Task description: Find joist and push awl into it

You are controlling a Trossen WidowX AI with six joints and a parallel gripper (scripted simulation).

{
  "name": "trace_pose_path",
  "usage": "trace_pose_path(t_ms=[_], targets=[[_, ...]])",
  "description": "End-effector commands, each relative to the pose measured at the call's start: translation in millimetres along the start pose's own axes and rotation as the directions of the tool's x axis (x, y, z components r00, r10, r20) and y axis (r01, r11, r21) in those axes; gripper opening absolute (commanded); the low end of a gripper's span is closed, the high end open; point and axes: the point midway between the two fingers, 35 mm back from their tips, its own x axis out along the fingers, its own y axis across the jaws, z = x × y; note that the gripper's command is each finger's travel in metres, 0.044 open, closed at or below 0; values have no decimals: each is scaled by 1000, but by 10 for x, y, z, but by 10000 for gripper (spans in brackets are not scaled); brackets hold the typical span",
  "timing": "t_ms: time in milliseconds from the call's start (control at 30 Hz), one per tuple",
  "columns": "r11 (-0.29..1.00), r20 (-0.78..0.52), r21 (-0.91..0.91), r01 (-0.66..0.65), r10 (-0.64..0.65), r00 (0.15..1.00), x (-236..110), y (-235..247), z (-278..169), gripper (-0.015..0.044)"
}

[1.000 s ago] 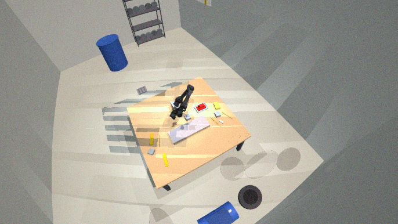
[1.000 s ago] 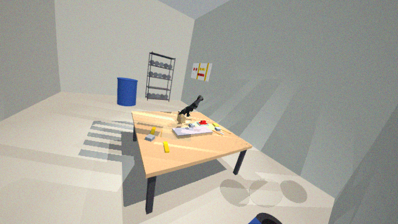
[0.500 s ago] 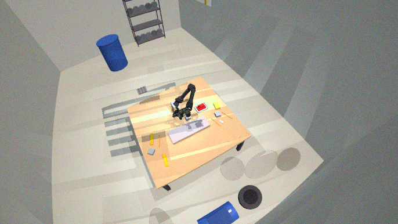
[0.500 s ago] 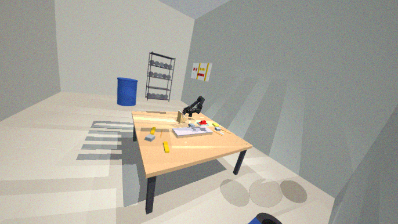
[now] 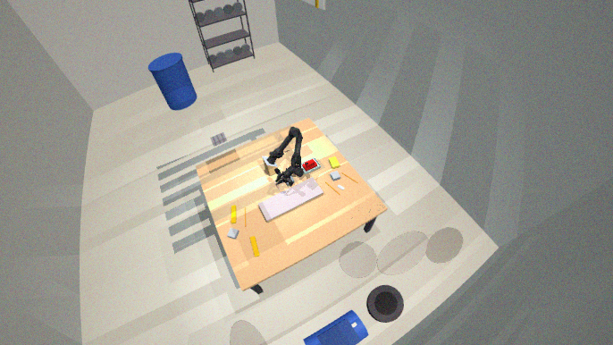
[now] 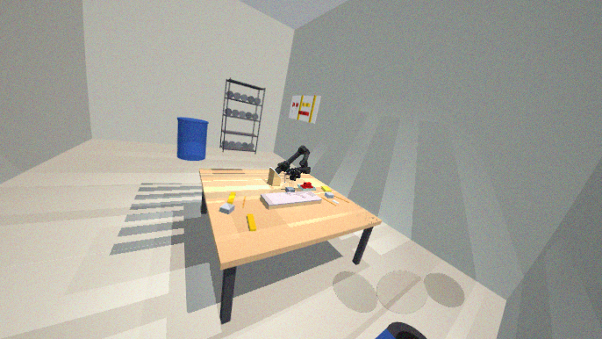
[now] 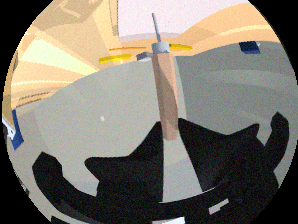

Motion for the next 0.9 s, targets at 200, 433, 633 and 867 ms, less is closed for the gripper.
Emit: trace_pose_path(t_ms=[200, 433, 633, 867], targets=[[948, -41, -73, 311, -314, 948, -470, -459, 165, 0], [852, -51, -107, 513, -520, 853, -909, -709, 285, 0], [741, -56, -122, 660, -669, 741, -1327, -841, 370, 0], [605, -61, -120, 787, -796, 603, -1787, -893, 430, 0]])
